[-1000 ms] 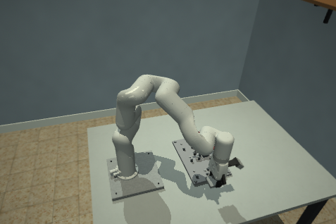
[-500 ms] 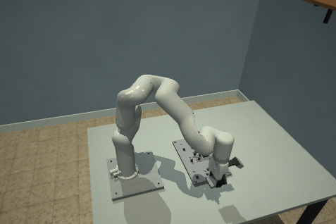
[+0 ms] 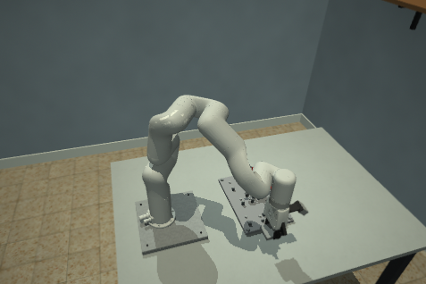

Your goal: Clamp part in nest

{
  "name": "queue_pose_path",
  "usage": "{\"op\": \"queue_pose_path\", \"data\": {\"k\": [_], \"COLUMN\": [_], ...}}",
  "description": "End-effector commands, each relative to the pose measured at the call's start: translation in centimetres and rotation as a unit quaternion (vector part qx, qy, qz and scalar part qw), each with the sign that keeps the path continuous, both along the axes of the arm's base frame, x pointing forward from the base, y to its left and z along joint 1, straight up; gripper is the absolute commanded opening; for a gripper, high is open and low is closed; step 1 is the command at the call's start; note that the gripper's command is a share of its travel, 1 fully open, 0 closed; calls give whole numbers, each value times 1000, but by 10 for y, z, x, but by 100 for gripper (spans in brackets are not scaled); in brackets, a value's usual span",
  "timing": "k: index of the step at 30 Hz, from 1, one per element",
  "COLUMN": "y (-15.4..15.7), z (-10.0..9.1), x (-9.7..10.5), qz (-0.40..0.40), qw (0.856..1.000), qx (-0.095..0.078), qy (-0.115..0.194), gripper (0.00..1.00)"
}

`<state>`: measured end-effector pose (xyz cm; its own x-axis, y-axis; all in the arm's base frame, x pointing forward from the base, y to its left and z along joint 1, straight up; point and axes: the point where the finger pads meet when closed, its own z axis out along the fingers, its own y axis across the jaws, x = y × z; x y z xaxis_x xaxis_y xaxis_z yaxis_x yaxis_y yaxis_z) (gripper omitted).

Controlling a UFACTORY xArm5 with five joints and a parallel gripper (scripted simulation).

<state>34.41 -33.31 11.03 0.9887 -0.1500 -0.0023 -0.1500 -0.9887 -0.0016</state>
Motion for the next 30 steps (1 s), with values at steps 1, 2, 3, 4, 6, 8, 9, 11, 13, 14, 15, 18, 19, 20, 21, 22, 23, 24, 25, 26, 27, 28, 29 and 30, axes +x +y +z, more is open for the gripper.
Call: {"op": "queue_pose_path", "data": {"k": [1, 2, 3, 4, 6, 8, 9, 11, 13, 14, 15, 18, 19, 20, 21, 22, 23, 24, 25, 26, 27, 28, 29, 30], "y": [-1, -1, -1, -1, -1, -1, -1, -1, -1, -1, -1, -1, -1, -1, -1, -1, -1, -1, -1, -1, -1, -1, -1, -1], "z": [-2, -3, -4, -4, -6, -8, -9, -10, -12, -13, -13, -14, -14, -15, -15, -16, -16, -17, -17, -17, -17, -17, -18, -18], "x": [1, 1, 0, 0, 0, 0, 0, 0, 0, -1, -1, -1, -1, -1, -1, -1, -1, -1, -1, -1, -1, -1, -1, -1], "qz": [0, 0, 0, 0, 0, 0, 0, 0, 0, 0, 0, 0, 0, 0, 0, 0, 0, 0, 0, 0, 0, 0, 0, 0], "qw": [1000, 1000, 1000, 1000, 1000, 1000, 1000, 1000, 1000, 1000, 1000, 1000, 1000, 1000, 1000, 1000, 1000, 1000, 1000, 1000, 1000, 1000, 1000, 1000], "qx": [-2, -2, -2, -2, -2, -2, -2, -2, -2, -2, -2, -2, -2, -2, -2, -2, -2, -2, -2, -2, -2, -2, -2, -2], "qy": [-2, -2, -2, -2, -2, -2, -2, -2, -2, -2, -2, -2, -2, -2, -2, -2, -2, -2, -2, -2, -2, -2, -2, -2], "gripper": [0, 0, 0, 0, 0, 0, 0, 0, 0, 0, 0, 0, 0, 0, 0, 0, 0, 0, 0, 0, 0, 0, 0, 0]}}
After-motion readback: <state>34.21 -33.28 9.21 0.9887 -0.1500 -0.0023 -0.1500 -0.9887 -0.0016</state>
